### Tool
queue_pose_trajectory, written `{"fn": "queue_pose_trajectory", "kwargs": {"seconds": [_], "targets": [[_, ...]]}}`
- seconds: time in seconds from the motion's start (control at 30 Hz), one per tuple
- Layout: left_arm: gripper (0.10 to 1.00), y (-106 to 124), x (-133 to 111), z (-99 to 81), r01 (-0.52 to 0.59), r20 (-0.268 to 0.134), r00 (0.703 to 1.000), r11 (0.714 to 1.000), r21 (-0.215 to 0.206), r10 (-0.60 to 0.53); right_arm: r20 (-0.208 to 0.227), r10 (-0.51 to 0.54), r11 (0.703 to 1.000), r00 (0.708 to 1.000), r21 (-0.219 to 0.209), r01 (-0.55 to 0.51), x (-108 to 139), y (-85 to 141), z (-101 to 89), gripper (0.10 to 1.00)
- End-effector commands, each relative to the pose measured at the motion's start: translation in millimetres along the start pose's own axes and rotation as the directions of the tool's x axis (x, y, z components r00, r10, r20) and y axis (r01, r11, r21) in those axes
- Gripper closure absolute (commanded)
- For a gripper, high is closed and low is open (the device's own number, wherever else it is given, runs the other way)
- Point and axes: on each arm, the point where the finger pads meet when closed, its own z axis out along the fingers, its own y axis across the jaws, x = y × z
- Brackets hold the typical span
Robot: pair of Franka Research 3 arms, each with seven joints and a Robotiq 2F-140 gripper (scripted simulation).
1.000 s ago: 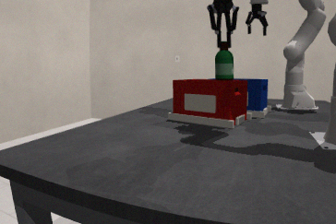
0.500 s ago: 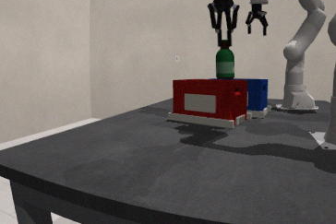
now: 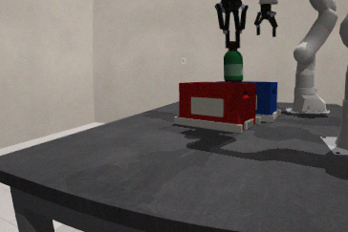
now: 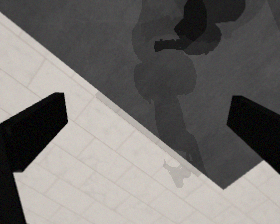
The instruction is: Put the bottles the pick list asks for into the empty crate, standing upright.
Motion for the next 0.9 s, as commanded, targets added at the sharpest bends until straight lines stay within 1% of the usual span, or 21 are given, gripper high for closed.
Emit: {"fn": "queue_pose_trajectory", "kwargs": {"seconds": [0.0, 0.57, 0.87], "targets": [[0.999, 0, 2, -5.1, 0.001, -0.009, 1.0, 1.0, 0.007, -0.001, -0.004, 0.004, 1.0, 1.0, 0.0, -0.004, 1, 0, 0.4, 0.098], [0.999, 0, 2, -5.1, 0.001, -0.009, 1.0, 1.0, 0.007, -0.001, -0.004, 0.004, 1.0, 1.0, 0.0, -0.004, 1, 0, 0.4, 0.098], [0.999, 5, 15, -5.2, 0.001, -0.009, 1.0, 1.0, 0.007, -0.001, -0.004, 0.004, 1.0, 1.0, 0.0, -0.004, 1, 0, 0.4, 0.098]]}}
